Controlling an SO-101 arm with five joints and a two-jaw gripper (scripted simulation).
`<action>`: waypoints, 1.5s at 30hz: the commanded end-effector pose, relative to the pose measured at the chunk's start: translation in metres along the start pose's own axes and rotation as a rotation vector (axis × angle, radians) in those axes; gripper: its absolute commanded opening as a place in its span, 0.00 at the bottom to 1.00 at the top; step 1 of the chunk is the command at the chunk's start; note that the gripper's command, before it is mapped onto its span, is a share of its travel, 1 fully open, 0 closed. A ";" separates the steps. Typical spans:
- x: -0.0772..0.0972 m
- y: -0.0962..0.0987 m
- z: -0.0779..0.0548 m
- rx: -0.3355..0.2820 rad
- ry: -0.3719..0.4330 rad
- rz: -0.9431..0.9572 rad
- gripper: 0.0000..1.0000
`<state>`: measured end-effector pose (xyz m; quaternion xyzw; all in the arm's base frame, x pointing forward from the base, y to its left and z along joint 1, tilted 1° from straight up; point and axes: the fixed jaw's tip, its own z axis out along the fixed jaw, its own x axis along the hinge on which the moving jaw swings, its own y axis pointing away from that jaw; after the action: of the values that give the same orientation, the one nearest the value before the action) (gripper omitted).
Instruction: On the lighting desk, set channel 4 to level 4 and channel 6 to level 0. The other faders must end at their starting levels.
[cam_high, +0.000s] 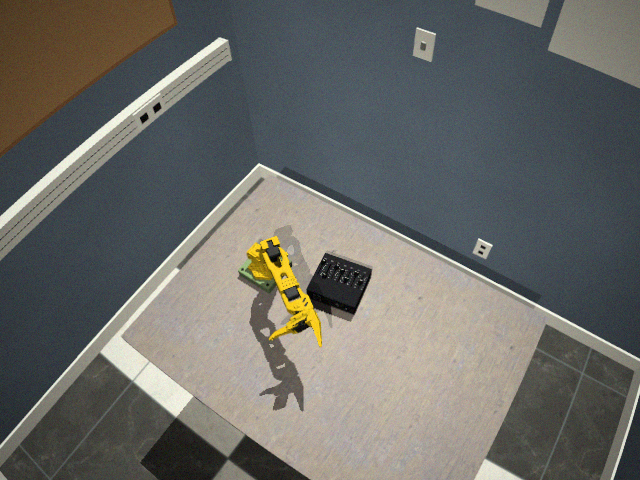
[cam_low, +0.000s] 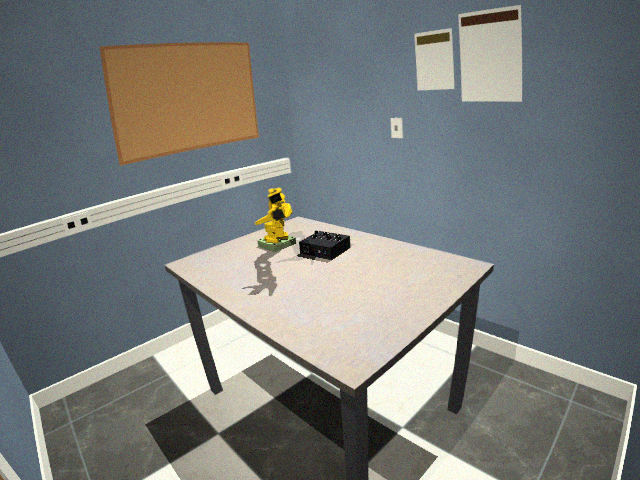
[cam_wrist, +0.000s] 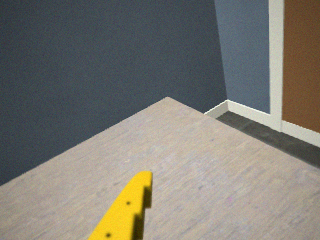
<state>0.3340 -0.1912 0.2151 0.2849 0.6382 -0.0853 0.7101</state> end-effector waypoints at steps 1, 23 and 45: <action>-0.002 0.001 -0.001 -0.002 -0.006 0.001 1.00; -0.002 0.001 -0.001 -0.002 -0.006 0.001 1.00; -0.002 0.002 -0.001 -0.003 -0.001 -0.014 0.00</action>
<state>0.3340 -0.1912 0.2150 0.2843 0.6385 -0.0860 0.7100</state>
